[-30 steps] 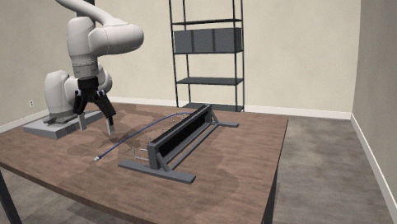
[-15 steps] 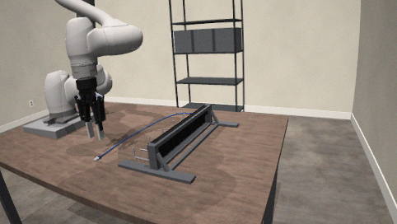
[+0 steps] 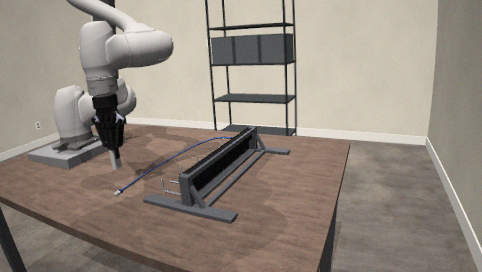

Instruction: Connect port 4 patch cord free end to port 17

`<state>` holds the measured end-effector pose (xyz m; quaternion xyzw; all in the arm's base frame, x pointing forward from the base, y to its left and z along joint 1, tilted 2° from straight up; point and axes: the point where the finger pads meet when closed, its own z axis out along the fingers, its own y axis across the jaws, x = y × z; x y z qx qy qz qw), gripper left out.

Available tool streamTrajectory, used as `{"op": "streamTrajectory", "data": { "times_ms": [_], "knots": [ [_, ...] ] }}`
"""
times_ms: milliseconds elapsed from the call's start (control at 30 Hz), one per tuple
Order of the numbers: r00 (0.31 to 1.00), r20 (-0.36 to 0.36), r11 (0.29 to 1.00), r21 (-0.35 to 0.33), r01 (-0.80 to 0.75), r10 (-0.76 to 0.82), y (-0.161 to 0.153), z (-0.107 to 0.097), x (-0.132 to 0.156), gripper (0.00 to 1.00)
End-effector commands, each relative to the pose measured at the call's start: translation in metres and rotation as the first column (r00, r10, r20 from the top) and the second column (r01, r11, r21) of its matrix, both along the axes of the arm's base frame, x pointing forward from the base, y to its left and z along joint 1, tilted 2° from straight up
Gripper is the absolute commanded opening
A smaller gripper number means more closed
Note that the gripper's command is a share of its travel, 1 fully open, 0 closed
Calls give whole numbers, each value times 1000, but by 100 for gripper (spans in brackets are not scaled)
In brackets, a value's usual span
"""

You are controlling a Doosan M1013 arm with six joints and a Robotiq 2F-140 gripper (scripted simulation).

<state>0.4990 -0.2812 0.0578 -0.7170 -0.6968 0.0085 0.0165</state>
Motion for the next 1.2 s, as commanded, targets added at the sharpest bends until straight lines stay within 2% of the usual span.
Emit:
{"op": "streamTrajectory", "data": {
  "times_ms": [0, 233, 300, 367, 500, 533, 800, 1000, 1067, 1100, 1167],
  "knots": [
    [1000, -2, 1000, -1, -3, 3, -3, -3, -2, 0],
    [1000, 2, 1000, -1, 2, -2, -1, -3, 0, 0],
    [999, 30, 1000, 0, 29, -29, 11, -4, 10, 0],
    [992, 89, 996, 8, 89, -89, 35, -4, 32, 0],
    [986, 117, 993, 15, 120, -120, 47, -4, 42, 0],
    [974, 156, 986, 28, 163, -166, 65, -4, 56, 0],
    [912, 264, 950, 93, 299, -313, 119, 2, 96, 0],
    [833, 332, 897, 172, 407, -441, 164, 9, 122, 0],
    [833, 332, 897, 172, 407, -441, 164, 9, 122, 0],
    [790, 355, 866, 213, 452, -500, 183, 13, 132, 0],
    [757, 368, 842, 244, 482, -540, 196, 17, 139, 0]
  ]
}}
